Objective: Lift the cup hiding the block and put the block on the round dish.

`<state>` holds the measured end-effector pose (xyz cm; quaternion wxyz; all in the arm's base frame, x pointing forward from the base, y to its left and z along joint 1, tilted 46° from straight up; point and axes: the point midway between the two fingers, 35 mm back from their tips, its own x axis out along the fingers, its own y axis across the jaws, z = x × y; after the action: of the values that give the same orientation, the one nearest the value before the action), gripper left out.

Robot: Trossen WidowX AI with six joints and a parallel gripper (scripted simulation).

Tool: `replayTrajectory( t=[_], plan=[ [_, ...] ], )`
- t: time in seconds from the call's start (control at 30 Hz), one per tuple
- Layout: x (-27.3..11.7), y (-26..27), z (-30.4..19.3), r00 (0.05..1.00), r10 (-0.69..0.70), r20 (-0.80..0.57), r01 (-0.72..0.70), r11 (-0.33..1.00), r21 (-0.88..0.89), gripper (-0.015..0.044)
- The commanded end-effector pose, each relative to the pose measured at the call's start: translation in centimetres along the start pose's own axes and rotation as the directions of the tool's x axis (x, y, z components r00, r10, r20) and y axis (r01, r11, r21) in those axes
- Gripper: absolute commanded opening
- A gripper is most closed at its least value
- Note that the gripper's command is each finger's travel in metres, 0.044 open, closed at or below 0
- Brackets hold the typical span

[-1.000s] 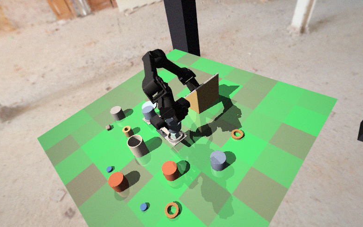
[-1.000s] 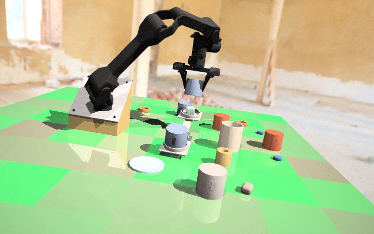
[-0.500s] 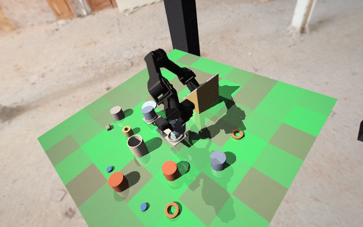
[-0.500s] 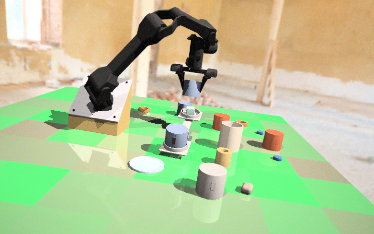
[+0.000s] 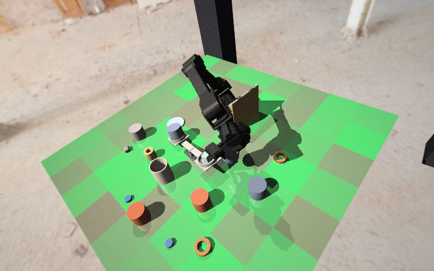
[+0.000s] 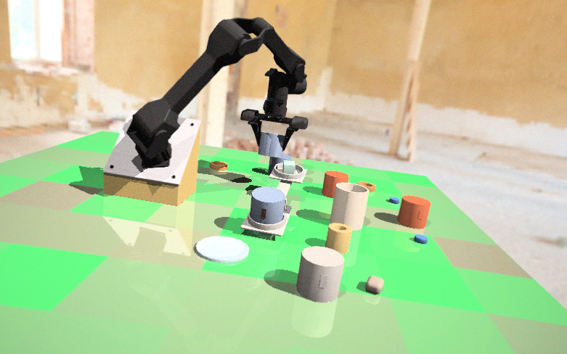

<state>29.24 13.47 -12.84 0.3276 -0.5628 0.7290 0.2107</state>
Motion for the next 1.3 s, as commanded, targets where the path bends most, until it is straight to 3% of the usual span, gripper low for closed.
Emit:
replayTrajectory(
  t=[0.0,0.63,1.27],
  plan=[
    [1.5,1.7,0.8,1.0,0.006,-0.007,-0.006,1.0,-0.003,0.0],
    [7.4,4.3,1.8,1.0,0.005,-0.007,-0.005,1.0,0.0,0.0],
    [9.7,4.3,1.8,1.0,0.005,-0.008,-0.005,1.0,0.0,0.0]
  ],
)
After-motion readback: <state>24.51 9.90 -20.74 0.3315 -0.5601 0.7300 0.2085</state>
